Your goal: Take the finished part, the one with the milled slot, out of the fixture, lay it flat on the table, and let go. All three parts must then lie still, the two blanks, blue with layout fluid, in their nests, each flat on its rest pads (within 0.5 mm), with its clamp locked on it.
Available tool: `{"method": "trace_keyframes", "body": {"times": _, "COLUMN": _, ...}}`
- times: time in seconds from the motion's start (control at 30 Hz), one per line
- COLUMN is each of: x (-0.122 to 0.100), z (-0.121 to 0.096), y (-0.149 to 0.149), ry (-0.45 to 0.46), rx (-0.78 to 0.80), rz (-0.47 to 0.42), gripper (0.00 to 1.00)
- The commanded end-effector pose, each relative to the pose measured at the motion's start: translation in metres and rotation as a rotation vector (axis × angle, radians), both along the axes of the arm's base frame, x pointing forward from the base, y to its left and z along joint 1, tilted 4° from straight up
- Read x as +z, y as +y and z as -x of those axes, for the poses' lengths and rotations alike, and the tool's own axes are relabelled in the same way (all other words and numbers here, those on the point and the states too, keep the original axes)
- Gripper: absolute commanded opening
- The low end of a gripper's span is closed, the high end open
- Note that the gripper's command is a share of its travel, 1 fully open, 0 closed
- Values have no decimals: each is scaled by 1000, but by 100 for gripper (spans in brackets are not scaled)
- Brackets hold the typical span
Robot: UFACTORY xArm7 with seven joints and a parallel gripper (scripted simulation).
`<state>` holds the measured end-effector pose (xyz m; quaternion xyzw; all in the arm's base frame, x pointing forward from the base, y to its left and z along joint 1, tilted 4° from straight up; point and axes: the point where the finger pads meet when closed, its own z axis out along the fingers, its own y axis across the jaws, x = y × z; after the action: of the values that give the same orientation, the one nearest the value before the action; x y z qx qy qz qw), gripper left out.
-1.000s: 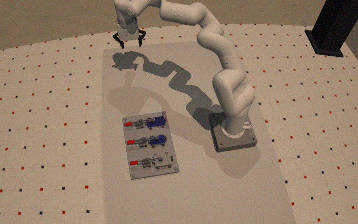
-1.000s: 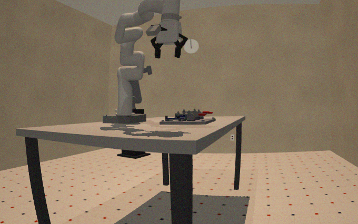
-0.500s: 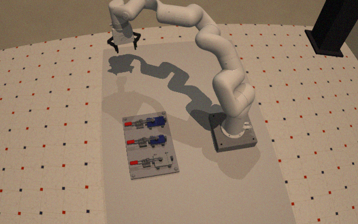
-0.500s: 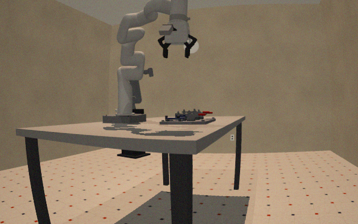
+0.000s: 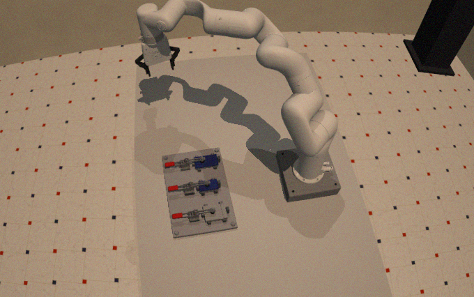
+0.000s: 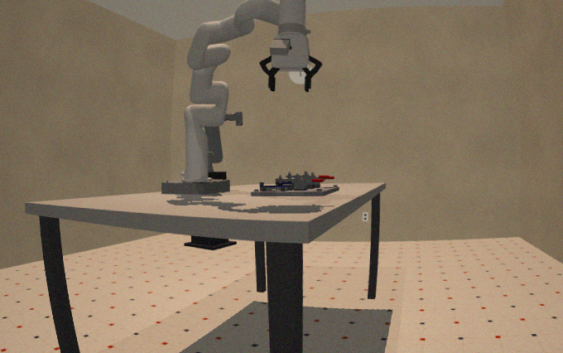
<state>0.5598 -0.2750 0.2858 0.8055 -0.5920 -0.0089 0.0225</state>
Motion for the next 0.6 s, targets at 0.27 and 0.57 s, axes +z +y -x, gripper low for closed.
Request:
{"method": "trace_keyframes", "body": {"times": 0.27, "x": 6, "z": -29, "y": 49, "ry": -22, "rx": 204, "rz": 6, "gripper": 100}}
{"method": "trace_keyframes", "body": {"times": 0.57, "x": 9, "z": -47, "y": 86, "ry": -35, "rx": 355, "rz": 11, "gripper": 100}}
